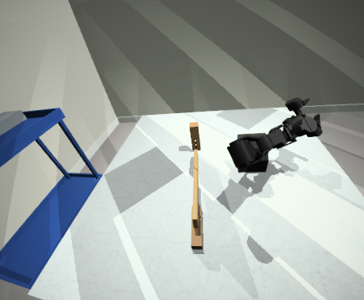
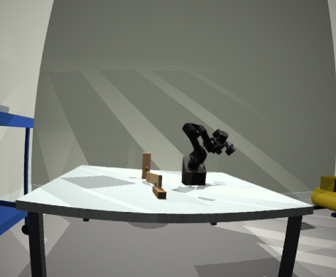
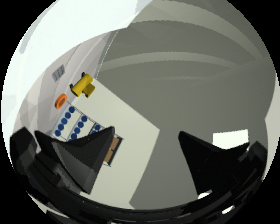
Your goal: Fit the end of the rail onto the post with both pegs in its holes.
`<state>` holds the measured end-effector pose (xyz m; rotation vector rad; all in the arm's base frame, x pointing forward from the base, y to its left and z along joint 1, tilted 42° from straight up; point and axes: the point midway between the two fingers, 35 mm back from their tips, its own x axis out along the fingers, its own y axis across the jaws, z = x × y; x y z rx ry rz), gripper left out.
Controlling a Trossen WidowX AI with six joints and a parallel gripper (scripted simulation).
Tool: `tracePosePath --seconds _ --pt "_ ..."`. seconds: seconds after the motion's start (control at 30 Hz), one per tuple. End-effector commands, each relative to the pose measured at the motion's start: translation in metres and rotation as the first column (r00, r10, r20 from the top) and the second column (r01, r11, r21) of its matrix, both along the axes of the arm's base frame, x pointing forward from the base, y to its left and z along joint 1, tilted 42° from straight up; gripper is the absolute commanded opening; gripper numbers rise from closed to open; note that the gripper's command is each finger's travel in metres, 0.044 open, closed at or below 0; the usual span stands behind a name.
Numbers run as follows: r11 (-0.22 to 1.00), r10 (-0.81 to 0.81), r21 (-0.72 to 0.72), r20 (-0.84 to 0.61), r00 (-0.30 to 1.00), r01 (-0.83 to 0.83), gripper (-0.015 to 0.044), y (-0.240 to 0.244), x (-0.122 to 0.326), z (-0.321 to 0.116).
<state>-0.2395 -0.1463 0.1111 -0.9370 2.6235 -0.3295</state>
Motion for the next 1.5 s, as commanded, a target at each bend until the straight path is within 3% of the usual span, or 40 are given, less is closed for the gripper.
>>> tracePosePath --seconds 0.0,0.2,0.4,0.57,0.73,0.93,1.13,1.3,1.47 --pt "1.0 0.009 -0.001 0.007 1.0 -0.009 0.0426 -0.002 0.001 -0.001" --pt "0.962 0.268 -0.017 0.226 0.937 -0.271 0.044 -0.069 0.042 -0.019" --pt "0.852 0.476 -0.032 0.46 0.749 -0.523 0.044 -0.126 0.114 -0.039" --pt "0.723 0.549 -0.033 0.634 0.544 -0.69 0.044 -0.152 0.187 -0.053" --pt "0.567 0.522 -0.019 0.782 0.341 -0.824 0.044 -0.156 0.266 -0.066" --pt "0.354 0.376 0.019 0.913 0.16 -0.935 0.044 -0.131 0.358 -0.078" --pt "0.132 0.2 0.067 0.975 0.093 -0.989 0.044 -0.081 0.436 -0.084" --pt "-0.056 0.041 0.131 0.991 0.129 -0.99 0.044 -0.024 0.483 -0.088" --pt "-0.236 -0.119 0.234 0.956 0.267 -0.943 0.044 0.047 0.513 -0.093"
